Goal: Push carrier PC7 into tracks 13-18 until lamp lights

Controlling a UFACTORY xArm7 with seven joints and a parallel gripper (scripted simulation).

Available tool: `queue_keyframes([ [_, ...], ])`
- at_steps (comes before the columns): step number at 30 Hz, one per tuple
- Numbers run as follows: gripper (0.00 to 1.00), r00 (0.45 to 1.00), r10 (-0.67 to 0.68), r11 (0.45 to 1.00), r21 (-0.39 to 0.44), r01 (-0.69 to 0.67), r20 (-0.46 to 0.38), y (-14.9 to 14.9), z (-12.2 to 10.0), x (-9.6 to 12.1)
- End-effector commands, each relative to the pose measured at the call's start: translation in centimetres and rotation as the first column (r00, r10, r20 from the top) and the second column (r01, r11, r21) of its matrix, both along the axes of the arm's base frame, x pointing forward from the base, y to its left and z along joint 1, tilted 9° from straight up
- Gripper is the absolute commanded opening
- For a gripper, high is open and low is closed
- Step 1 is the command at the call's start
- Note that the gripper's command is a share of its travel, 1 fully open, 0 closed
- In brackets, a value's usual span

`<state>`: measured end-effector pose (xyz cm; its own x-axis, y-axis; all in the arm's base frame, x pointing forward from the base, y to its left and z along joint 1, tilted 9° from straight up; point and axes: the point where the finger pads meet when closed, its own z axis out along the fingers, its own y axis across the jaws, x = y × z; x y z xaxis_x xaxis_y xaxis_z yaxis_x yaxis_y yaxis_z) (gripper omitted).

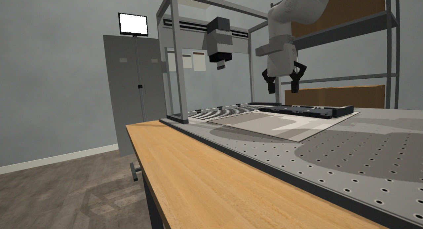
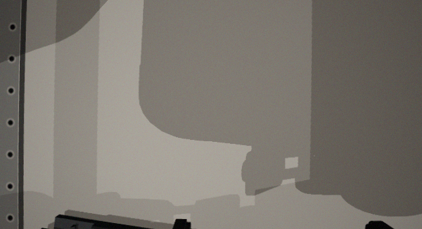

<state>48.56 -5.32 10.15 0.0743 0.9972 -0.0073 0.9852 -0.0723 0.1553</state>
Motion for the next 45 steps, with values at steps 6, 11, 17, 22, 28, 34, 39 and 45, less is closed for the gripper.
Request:
queue_keyframes([
  [6, 1.0, 1.0, 0.0, 1.0, 0.0, 0.0, 0.004, 0.0, -1.4, 0.4],
  [11, 1.0, 1.0, 0.0, 1.0, 0.0, 0.0, 0.004, -0.1, -1.9, 0.5],
  [17, 1.0, 1.0, 0.0, 1.0, 0.0, 0.0, 0.004, -0.1, -2.9, 0.6],
  [22, 1.0, 1.0, 0.0, 1.0, 0.0, 0.0, 0.004, -0.1, -3.7, 0.8],
  [28, 1.0, 1.0, 0.0, 1.0, 0.0, 0.0, 0.004, -0.1, -4.4, 0.9],
  [34, 1.0, 1.0, 0.0, 1.0, 0.0, 0.0, 0.004, -0.1, -5.4, 1.0],
  [39, 1.0, 1.0, 0.0, 1.0, 0.0, 0.0, 0.004, -0.1, -5.5, 1.0],
  [45, 1.0, 1.0, 0.0, 1.0, 0.0, 0.0, 0.004, -0.1, -5.5, 1.0],
])
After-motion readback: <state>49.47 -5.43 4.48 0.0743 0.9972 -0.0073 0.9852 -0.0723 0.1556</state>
